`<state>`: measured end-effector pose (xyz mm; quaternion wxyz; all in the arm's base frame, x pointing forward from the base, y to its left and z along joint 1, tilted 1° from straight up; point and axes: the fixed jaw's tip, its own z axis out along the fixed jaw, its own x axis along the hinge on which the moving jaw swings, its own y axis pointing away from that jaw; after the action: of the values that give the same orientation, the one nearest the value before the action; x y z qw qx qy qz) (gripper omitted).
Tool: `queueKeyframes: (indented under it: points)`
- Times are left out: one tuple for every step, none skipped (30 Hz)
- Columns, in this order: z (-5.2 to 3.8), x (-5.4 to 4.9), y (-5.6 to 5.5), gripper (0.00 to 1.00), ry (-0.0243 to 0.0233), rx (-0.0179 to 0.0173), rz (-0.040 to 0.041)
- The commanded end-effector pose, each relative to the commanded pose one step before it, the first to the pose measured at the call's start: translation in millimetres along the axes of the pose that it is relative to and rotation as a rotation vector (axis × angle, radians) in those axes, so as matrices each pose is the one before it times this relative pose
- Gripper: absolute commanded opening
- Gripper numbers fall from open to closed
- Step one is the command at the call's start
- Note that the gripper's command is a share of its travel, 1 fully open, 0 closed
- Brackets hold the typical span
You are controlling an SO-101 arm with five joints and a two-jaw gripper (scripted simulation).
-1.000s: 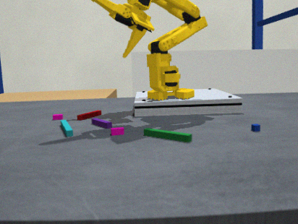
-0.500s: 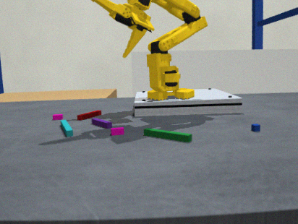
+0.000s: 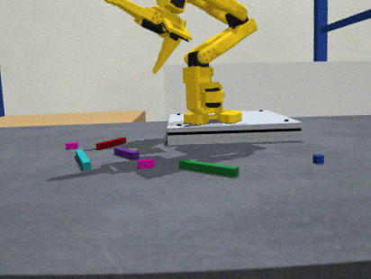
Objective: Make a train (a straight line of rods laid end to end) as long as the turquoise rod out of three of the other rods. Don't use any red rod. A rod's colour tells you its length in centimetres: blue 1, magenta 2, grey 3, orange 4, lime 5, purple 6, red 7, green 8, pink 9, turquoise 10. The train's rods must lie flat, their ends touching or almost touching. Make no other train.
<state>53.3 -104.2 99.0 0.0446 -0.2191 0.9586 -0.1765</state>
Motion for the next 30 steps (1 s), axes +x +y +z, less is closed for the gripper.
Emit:
queueKeyframes:
  points:
    - [1.336,-3.64,-4.92,0.94,-0.01202,-0.02105,-0.07750]
    - [0.000,0.00,0.00,0.94,0.00000,0.00000,0.00000]
    - [0.000,0.00,0.00,0.94,0.00000,0.00000,0.00000]
    - [0.538,-1.32,-1.99,0.92,-0.00427,-0.00821,-0.02784]
    - [0.696,-1.48,-2.29,0.90,-0.00488,-0.00920,-0.03153]
    - [0.883,-1.64,-2.61,0.88,-0.00548,-0.01013,-0.03511]
    - [1.102,-1.79,-2.93,0.86,-0.00607,-0.01098,-0.03852]
    - [1.350,-1.91,-3.24,0.83,-0.00665,-0.01174,-0.04173]
    - [1.627,-2.03,-3.55,0.80,-0.00719,-0.01240,-0.04467]
    - [1.543,-1.70,-3.12,0.80,-0.00623,-0.01050,-0.03833]
    - [0.380,-0.38,-0.75,0.77,-0.00147,-0.00245,-0.00900]
    - [2.249,-2.19,-4.12,0.74,-0.00815,-0.01338,-0.04965]
    - [2.345,-2.03,-3.98,0.74,-0.00780,-0.01250,-0.04706]
    - [0.236,-0.19,-0.39,0.71,-0.00076,-0.00120,-0.00454]
    - [2.925,-2.27,-4.58,0.68,-0.00890,-0.01390,-0.05317]
    - [2.535,-1.77,-3.75,0.68,-0.00720,-0.01100,-0.04264]
    - [0.721,-0.46,-1.04,0.64,-0.00198,-0.00299,-0.01168]
    - [3.590,-2.26,-4.90,0.61,-0.00939,-0.01397,-0.05505]
    - [0.000,0.00,0.00,0.61,0.00000,0.00000,0.00000]
    - [0.000,0.00,0.00,0.61,0.00000,0.00000,0.00000]
    - [3.894,-2.23,-4.99,0.58,-0.00952,-0.01385,-0.05534]
    - [4.166,-2.18,-5.03,0.54,-0.00958,-0.01362,-0.05518]
    - [2.269,-1.07,-2.66,0.54,-0.00501,-0.00700,-0.02867]
    - [2.115,-0.96,-2.41,0.51,-0.00455,-0.00629,-0.02591]
    - [3.884,-1.71,-4.24,0.51,-0.00805,-0.01100,-0.04567]
    - [0.688,-0.28,-0.74,0.48,-0.00140,-0.00189,-0.00789]
    - [4.702,-1.94,-4.86,0.44,-0.00927,-0.01239,-0.05210]
    - [4.163,-1.59,-4.14,0.44,-0.00789,-0.01037,-0.04406]
    - [0.596,-0.21,-0.59,0.41,-0.00111,-0.00145,-0.00618]
    - [4.760,-1.72,-4.51,0.38,-0.00867,-0.01119,-0.04800]
